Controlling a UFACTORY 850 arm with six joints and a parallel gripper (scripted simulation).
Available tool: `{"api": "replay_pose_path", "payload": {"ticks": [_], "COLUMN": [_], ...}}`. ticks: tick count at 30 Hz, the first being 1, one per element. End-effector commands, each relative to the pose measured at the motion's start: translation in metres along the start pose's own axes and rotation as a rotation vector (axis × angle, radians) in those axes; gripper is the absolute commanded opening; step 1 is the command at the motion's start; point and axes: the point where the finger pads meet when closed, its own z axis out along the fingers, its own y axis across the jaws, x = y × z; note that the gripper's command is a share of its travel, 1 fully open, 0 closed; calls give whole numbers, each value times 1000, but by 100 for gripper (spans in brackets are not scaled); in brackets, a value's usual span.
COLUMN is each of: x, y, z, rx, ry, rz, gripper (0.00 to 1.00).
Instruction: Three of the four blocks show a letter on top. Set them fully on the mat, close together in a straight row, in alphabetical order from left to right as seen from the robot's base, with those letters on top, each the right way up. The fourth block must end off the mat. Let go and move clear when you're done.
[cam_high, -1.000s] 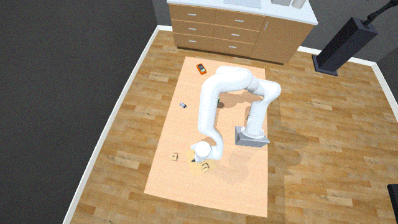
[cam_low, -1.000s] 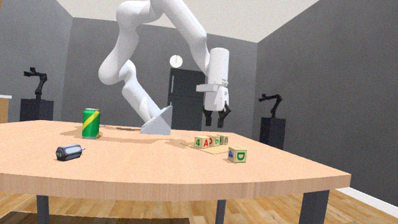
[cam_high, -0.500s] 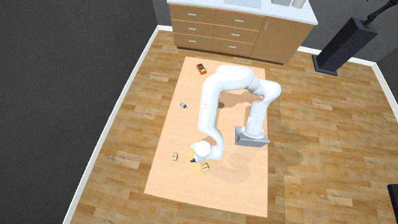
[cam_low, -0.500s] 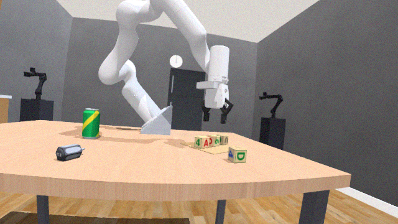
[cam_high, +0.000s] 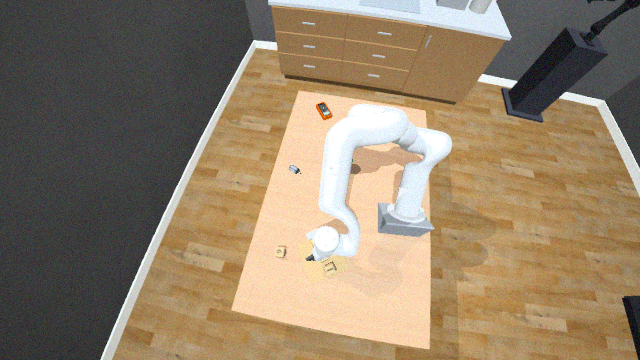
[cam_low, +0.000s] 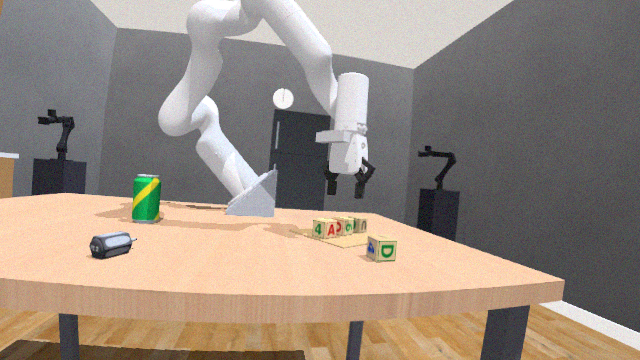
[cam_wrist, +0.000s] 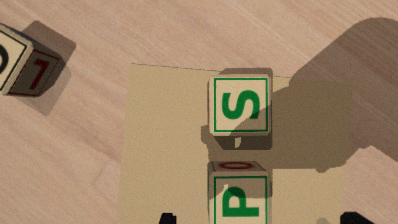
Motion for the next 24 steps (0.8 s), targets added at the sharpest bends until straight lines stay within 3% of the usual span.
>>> {"api": "replay_pose_path", "payload": {"ticks": [1,7,17,24], "x": [0,0,0,0], "y": [-1,-1,-1,-1], "z": [-3,-17,-67,-83], "rx": [2,2,2,2], "ry": [-1,-1,-1,-1], "rz": [1,1,1,1], "gripper": [100,100,100,100]}}
